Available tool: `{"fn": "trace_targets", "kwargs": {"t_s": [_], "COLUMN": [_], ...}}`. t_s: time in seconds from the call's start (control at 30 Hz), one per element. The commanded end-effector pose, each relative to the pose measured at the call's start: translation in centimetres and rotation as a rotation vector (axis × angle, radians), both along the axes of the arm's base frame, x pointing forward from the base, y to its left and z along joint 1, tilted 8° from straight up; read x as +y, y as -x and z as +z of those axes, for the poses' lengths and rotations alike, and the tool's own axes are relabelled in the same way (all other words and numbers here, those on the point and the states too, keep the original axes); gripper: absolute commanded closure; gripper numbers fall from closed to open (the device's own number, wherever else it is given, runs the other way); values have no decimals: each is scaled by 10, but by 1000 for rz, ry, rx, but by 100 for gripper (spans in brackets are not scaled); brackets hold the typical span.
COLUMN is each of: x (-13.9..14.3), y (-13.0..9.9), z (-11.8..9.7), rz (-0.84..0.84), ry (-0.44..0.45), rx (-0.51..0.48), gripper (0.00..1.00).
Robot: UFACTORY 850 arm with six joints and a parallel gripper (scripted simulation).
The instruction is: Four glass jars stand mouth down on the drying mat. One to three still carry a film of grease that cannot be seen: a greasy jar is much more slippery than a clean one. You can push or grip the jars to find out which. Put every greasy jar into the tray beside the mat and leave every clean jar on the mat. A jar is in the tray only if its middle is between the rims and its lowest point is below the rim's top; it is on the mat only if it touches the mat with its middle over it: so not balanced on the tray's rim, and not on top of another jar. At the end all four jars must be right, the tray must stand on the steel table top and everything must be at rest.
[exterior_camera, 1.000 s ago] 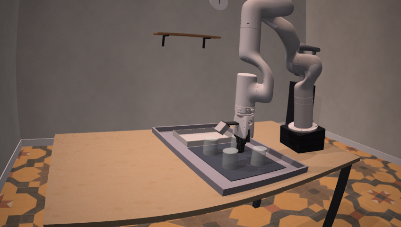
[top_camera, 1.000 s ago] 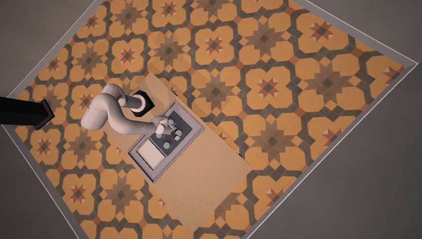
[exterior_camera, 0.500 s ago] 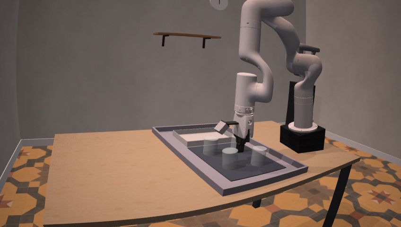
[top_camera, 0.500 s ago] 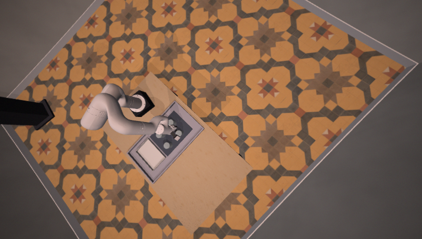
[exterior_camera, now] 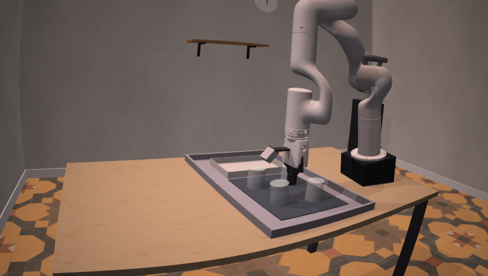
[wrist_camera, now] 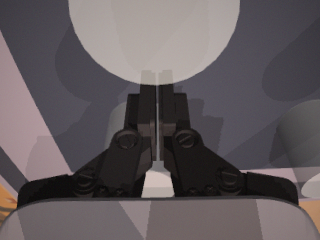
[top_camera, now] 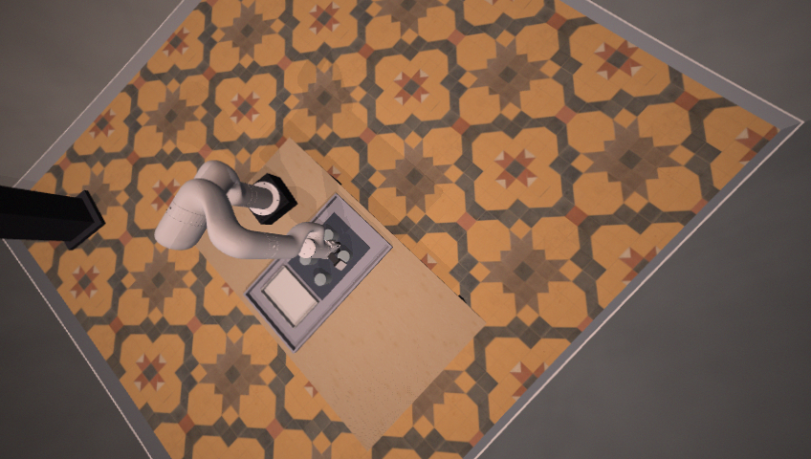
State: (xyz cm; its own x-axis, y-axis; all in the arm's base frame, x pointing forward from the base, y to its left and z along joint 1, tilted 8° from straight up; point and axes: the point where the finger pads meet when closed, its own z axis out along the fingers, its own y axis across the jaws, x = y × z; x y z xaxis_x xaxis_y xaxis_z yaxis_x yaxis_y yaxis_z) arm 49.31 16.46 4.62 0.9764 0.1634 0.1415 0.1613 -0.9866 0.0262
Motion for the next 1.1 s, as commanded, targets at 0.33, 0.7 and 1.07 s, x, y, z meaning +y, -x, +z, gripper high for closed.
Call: {"fn": "trace_targets", "kwargs": {"t_s": [0.33, 0.7, 1.07], "x": [-2, -4, -4], "y": [14, 23, 23], "z": [-6, -10, -10], "rz": [0, 0, 0], "ry": [-1, -1, -1], "rx": [-1, -1, -1], "gripper": [100, 100, 100]}}
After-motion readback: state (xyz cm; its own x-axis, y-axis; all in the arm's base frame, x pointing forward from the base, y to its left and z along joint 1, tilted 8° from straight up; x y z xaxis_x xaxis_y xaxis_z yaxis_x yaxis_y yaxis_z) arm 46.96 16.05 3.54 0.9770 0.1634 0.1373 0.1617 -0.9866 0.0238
